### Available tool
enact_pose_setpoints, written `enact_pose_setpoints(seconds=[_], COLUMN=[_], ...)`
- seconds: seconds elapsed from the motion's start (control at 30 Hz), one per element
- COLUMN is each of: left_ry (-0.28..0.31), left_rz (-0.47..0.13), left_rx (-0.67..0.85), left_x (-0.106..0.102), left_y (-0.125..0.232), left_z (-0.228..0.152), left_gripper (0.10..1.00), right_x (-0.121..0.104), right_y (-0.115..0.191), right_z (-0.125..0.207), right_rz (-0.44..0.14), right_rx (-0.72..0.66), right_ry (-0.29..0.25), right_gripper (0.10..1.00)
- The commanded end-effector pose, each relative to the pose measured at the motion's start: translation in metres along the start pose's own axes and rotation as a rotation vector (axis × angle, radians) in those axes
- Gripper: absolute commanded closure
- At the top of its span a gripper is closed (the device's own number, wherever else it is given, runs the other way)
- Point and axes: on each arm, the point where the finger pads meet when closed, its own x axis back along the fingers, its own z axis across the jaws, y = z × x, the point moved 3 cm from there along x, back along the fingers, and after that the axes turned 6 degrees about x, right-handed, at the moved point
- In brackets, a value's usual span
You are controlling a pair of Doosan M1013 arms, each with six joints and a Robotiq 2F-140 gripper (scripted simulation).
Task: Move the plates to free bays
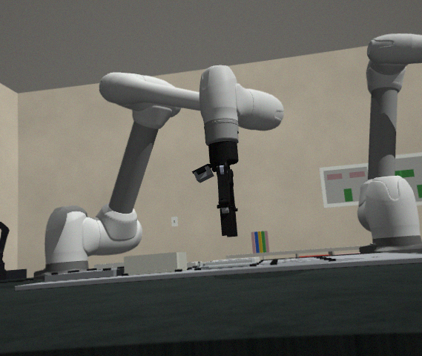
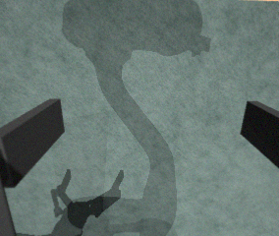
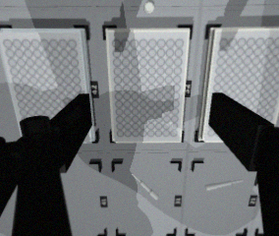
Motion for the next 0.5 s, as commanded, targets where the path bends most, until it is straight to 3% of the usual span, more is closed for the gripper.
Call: enact_pose_setpoints(seconds=[0.0,0.33,0.47], left_ry=[0.0,0.0,0.0], left_rz=[0.002,0.002,0.002], left_rx=[0.0,0.0,0.0], left_x=[0.001,0.001,0.001], left_y=[0.0,0.0,0.0], left_z=[0.0,0.0,0.0], left_gripper=[0.098,0.098,0.098], right_x=[0.002,0.002,0.002], right_y=[0.0,0.0,-0.014], right_z=[0.0,0.0,0.006], right_rz=[-0.001,-0.001,-0.001], right_rx=[0.0,0.0,0.0], right_ry=[-0.001,-0.001,-0.001], right_gripper=[0.4,0.4,0.4])
